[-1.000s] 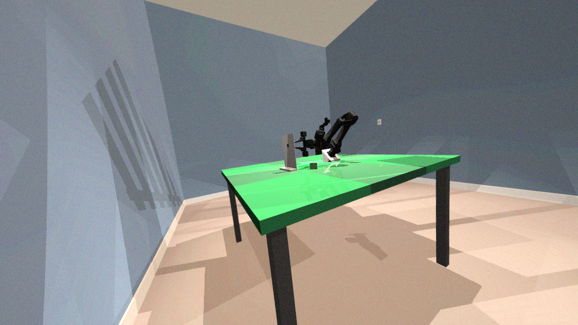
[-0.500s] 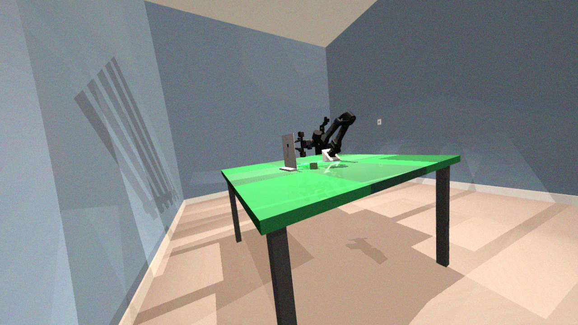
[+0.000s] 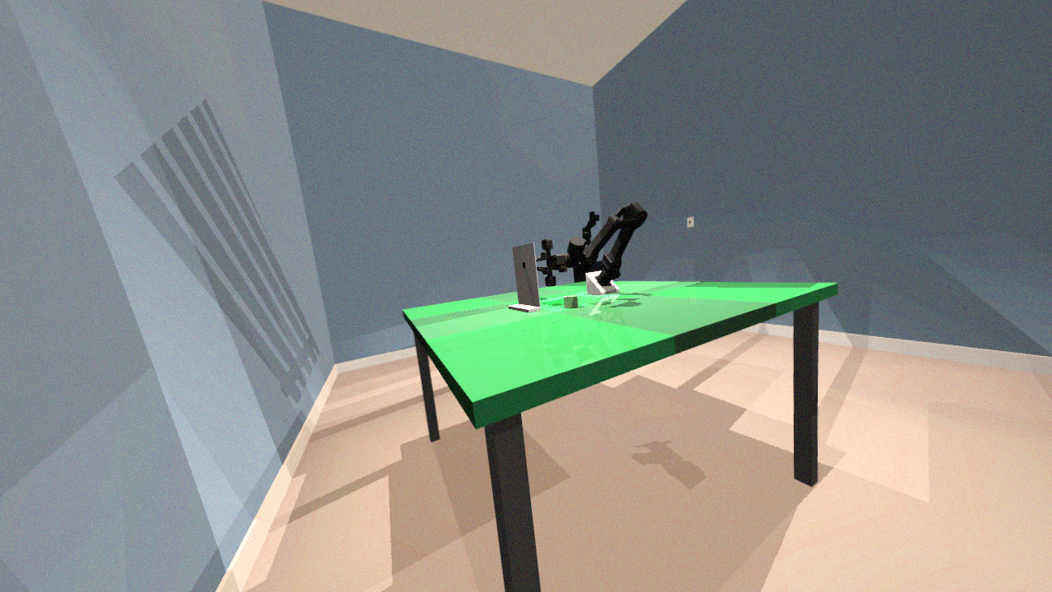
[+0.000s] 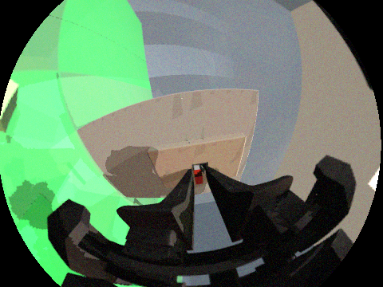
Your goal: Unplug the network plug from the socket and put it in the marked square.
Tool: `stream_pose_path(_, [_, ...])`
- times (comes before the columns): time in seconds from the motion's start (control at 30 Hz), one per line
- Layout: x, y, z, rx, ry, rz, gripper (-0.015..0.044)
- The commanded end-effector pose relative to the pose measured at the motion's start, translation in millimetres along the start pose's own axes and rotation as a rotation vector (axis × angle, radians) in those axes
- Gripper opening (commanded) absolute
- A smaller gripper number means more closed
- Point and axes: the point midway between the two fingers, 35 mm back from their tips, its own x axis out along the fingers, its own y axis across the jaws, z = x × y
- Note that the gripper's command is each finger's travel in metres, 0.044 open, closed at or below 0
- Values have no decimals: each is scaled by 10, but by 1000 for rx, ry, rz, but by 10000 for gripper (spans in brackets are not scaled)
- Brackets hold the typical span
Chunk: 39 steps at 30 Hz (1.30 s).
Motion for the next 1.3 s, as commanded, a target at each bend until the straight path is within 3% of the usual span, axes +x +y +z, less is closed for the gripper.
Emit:
stream_pose_path(0.0, [2,0,-3,4,2,0,49])
stream_pose_path(0.27, [2,0,-3,4,2,0,0])
stream_pose_path(1.27, [-148,3,-43,4,3,0,0])
